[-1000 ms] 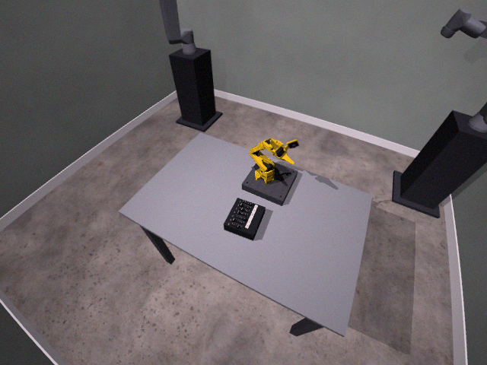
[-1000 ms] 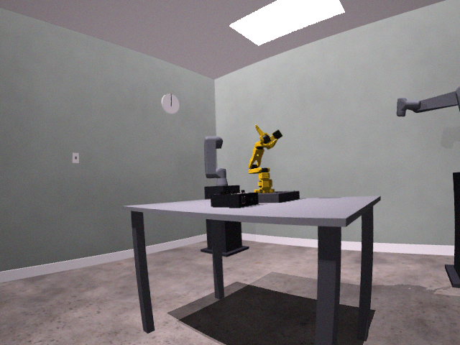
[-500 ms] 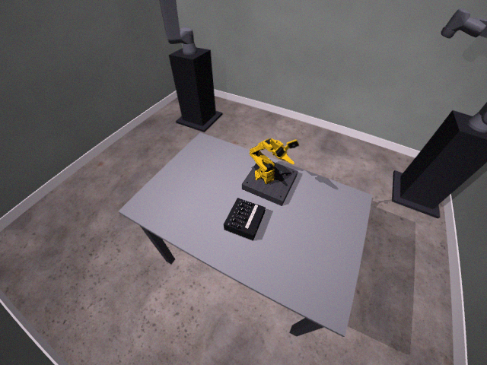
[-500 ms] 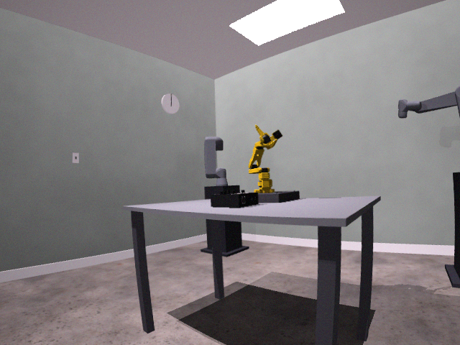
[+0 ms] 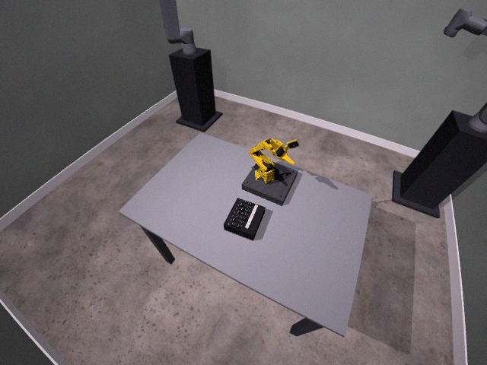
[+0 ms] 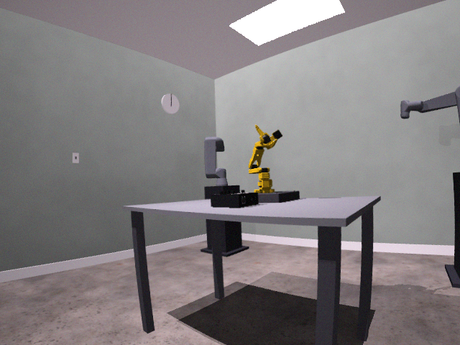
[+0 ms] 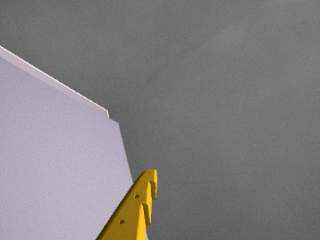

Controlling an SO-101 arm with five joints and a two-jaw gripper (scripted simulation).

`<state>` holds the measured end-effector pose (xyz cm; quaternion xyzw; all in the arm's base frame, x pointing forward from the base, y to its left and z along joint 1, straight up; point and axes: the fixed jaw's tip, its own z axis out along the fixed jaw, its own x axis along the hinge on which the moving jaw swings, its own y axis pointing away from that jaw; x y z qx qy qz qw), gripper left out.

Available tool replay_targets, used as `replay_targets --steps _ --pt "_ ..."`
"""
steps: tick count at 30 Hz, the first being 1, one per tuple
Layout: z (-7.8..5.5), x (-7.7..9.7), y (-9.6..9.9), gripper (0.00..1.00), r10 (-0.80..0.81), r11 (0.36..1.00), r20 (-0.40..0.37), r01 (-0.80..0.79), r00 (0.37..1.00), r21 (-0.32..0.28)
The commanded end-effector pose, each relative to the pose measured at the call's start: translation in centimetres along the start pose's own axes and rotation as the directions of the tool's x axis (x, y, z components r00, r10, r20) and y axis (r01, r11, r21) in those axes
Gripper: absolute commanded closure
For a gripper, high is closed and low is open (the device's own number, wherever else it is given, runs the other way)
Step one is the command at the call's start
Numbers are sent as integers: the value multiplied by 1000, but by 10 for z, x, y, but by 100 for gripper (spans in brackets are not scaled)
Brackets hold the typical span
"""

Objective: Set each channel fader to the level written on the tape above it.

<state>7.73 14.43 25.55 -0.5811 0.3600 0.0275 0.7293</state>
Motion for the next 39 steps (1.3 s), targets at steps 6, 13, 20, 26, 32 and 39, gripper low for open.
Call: replay_targets --steps 6,13,20,26,32,39 --pt "0 0 0 100 1 1000 -1 -1 1000 0" --pt "5 8 0 100 -16 999 -75 13 997 -42" --pt "17 33 2 100 -61 987 -262 19 963 -161" --pt "26 68 5 100 -115 952 -464 -36 878 -304" --pt "26 117 10 100 -182 870 -670 -200 719 -450" --pt "18 153 17 100 -225 782 -774 -364 592 -505"
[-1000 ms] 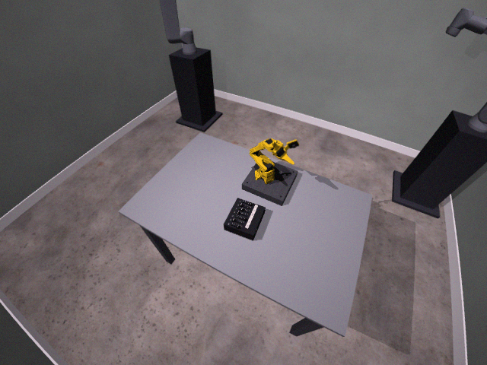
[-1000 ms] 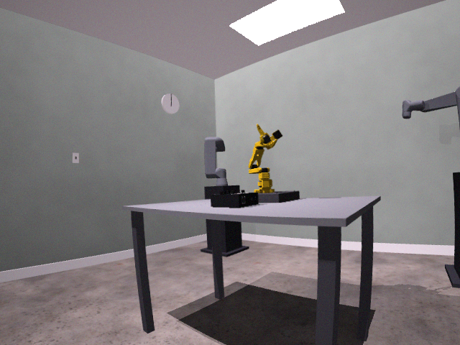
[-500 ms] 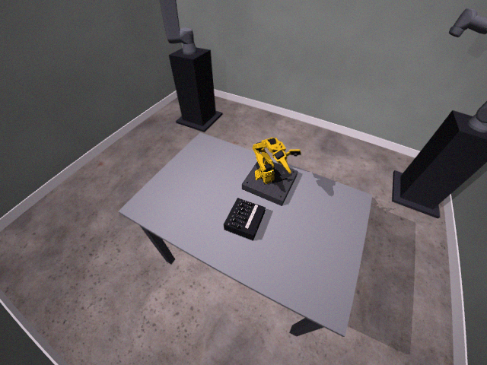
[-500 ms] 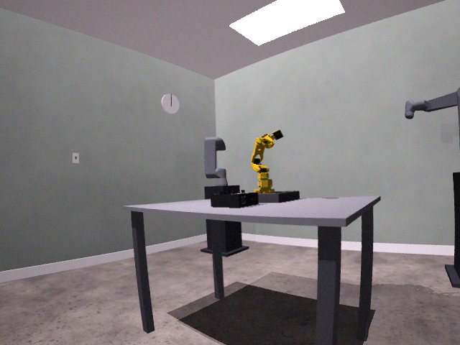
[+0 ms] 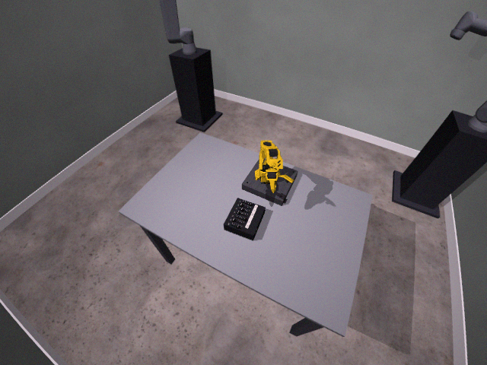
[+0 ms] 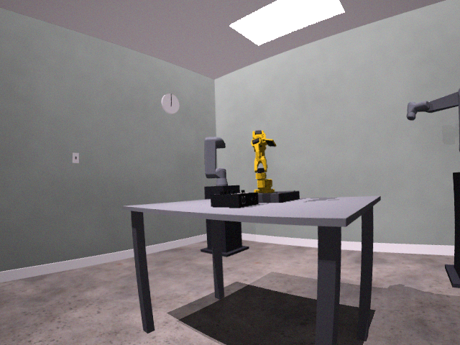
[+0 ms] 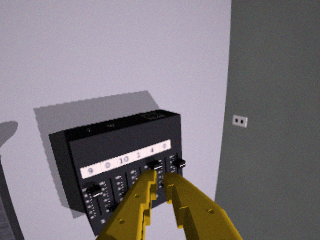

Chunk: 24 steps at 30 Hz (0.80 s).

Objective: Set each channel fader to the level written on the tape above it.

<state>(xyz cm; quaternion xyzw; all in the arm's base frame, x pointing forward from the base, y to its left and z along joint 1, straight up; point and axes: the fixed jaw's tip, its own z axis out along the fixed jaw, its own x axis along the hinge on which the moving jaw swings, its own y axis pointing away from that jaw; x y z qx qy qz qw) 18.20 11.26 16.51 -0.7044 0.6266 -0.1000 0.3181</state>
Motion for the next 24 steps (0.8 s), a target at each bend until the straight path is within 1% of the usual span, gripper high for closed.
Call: replay_targets --steps 1,3,5,9,12,24 --pt "13 14 -3 100 0 989 -101 -15 995 -149" --pt "19 23 -2 100 11 978 -142 -40 990 -203" --pt "24 30 -1 100 19 968 -173 -61 985 -244" --pt "28 39 1 100 27 952 -208 -88 978 -292" --pt "30 41 2 100 29 948 -215 -95 976 -303" --pt "30 41 2 100 29 948 -216 -95 976 -304"
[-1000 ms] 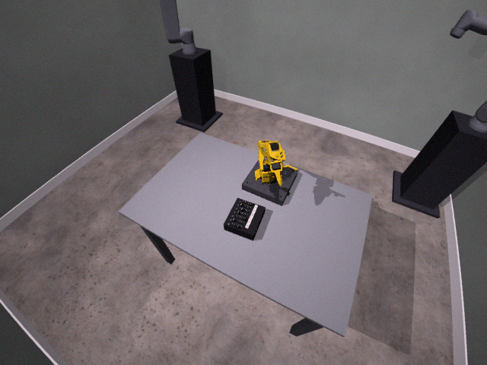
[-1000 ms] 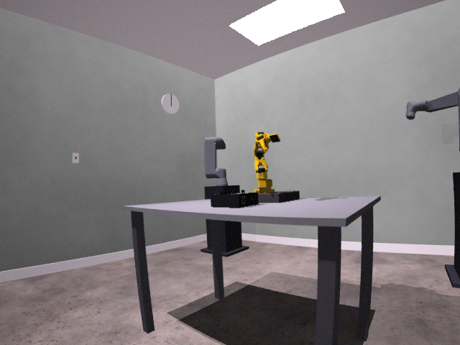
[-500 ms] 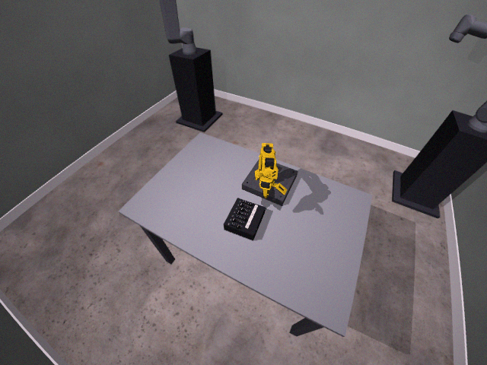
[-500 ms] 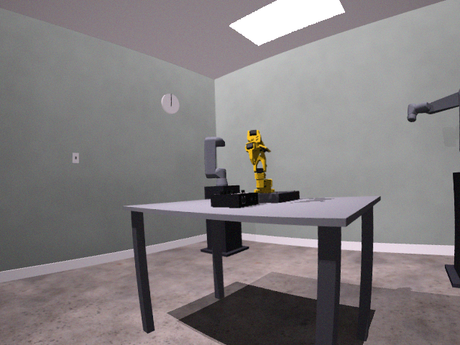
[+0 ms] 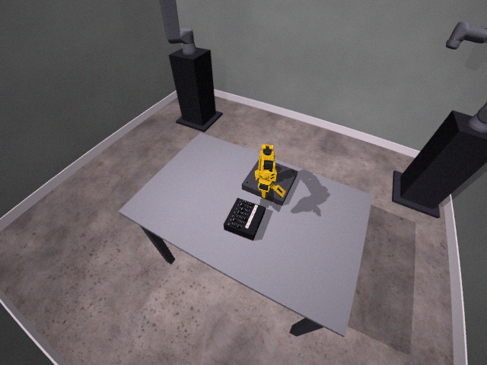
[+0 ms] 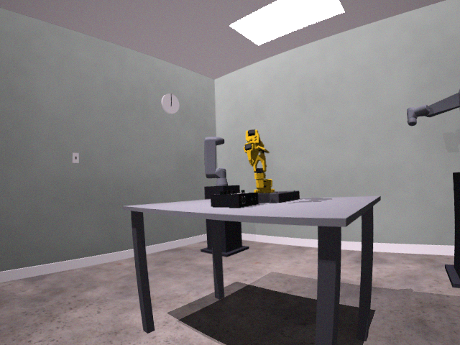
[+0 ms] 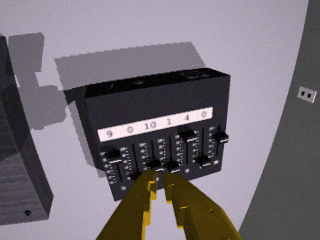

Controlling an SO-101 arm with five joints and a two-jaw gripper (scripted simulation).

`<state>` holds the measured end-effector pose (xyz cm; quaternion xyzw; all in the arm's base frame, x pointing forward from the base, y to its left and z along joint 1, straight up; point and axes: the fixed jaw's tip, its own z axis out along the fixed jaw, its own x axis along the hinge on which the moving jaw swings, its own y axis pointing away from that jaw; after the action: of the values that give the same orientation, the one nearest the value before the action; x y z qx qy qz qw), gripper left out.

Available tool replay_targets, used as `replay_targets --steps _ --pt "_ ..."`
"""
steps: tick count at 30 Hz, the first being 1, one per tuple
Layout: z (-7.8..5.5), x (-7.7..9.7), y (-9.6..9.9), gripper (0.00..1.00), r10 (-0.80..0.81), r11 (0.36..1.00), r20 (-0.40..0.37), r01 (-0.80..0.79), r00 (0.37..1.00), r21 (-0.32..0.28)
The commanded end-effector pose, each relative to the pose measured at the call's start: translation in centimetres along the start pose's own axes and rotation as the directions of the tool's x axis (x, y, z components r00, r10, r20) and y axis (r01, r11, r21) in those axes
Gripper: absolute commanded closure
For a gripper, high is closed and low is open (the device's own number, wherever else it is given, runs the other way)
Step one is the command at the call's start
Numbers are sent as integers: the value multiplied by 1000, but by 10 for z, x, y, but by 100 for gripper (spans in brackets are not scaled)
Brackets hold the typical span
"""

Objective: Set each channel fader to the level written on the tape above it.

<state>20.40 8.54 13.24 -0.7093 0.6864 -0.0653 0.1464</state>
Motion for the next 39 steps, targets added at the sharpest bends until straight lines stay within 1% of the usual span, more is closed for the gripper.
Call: replay_targets --steps 1,11,15,19,24,26,33,36,39 --pt "2 2 0 100 -3 1000 -7 3 1000 -16" --pt "2 2 0 100 -3 1000 -8 3 1000 -17" --pt "5 4 -1 100 -6 1000 -13 6 1000 -26" --pt "12 7 -3 100 -13 998 -27 12 1000 -53" --pt "27 15 -7 100 -28 994 -49 22 998 -107" --pt "27 15 -7 100 -28 994 -49 22 998 -107" --pt "48 26 -10 100 -47 983 -71 33 996 -178" --pt "52 28 -10 100 -51 980 -75 36 996 -195" --pt "54 29 -10 100 -53 979 -77 36 996 -201"
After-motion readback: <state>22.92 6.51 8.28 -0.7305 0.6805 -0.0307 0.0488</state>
